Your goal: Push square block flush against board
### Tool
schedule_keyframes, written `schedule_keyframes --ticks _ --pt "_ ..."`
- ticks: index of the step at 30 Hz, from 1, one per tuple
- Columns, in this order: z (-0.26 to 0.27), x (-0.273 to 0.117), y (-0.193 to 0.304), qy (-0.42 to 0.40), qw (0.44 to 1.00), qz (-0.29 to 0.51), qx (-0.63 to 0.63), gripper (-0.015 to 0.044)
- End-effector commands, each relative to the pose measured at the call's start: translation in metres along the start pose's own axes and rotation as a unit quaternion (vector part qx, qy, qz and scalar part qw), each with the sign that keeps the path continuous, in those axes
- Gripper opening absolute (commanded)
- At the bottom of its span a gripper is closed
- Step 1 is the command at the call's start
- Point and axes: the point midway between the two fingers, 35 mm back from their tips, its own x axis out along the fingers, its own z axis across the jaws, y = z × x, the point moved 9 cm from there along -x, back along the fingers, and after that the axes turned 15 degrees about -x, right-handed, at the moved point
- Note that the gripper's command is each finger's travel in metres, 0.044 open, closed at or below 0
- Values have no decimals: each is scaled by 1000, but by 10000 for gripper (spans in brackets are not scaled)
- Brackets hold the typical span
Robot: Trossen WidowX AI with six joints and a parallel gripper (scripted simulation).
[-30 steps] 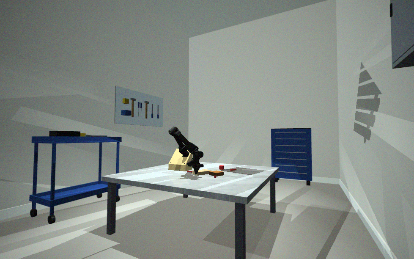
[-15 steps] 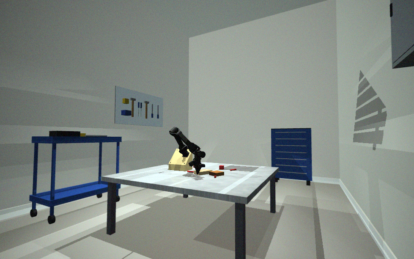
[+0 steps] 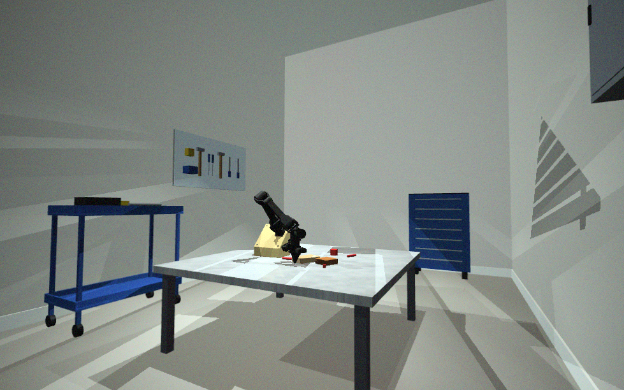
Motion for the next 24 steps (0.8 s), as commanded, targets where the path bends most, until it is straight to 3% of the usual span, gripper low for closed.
schedule_keyframes --ticks 1,15,20,24 --pt "-2 0 -7 0 1000 1 -1 0" --pt "-7 -1 -28 -1 1000 -3 -2 0" --pt "-6 -53 -23 -1 1000 -2 -1 0" --pt "-6 -56 -23 -1 1000 -2 -2 0"
